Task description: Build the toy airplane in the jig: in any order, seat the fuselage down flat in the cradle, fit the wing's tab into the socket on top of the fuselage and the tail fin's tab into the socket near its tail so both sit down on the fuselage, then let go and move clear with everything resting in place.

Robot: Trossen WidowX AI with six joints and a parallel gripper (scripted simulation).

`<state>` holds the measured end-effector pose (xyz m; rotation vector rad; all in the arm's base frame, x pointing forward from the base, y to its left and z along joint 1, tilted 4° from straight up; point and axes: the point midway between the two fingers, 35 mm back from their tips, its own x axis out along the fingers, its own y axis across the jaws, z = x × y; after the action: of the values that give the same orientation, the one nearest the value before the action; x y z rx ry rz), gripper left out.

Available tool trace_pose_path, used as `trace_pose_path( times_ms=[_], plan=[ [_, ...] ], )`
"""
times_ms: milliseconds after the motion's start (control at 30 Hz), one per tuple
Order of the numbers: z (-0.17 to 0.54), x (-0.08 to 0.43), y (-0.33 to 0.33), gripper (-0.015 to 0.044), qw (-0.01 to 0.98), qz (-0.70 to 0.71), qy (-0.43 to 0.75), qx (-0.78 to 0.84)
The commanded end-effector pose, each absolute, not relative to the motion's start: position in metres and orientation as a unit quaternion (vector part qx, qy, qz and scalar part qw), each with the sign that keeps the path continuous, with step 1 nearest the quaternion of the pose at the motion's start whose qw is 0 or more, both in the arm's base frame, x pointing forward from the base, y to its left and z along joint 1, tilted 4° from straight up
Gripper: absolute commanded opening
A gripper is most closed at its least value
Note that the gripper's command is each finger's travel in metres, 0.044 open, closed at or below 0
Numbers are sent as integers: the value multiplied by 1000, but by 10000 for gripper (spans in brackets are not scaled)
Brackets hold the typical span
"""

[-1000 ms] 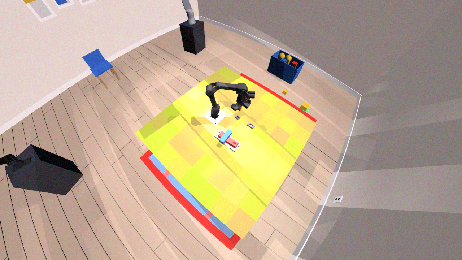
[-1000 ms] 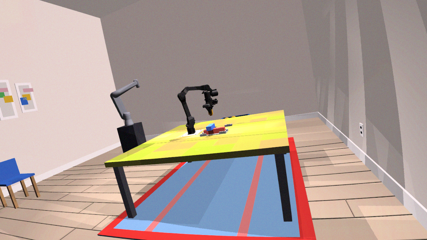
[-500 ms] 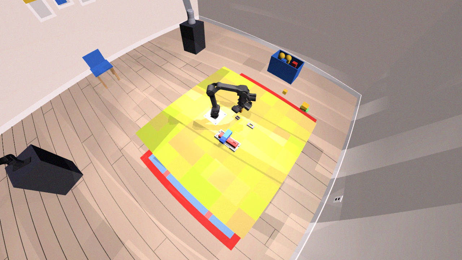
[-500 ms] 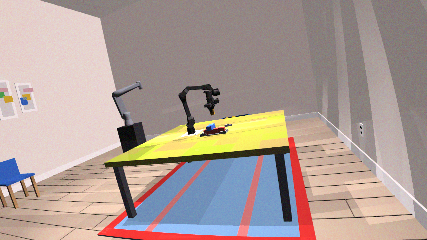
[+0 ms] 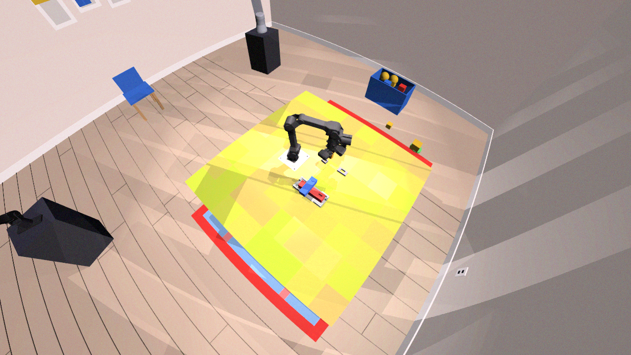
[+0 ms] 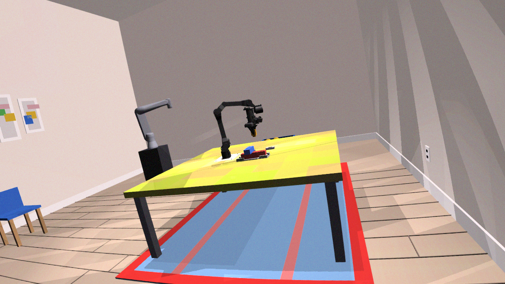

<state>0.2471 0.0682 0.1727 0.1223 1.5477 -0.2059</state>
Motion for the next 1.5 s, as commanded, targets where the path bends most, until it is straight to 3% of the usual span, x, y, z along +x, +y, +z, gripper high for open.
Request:
trace_pose_path(
  times_ms=[0, 1467],
  plan=[
    [173, 257, 59, 0, 711, -89, 696, 54],
    [162, 306, -48, 0, 713, -87, 694, 40]
  ],
)
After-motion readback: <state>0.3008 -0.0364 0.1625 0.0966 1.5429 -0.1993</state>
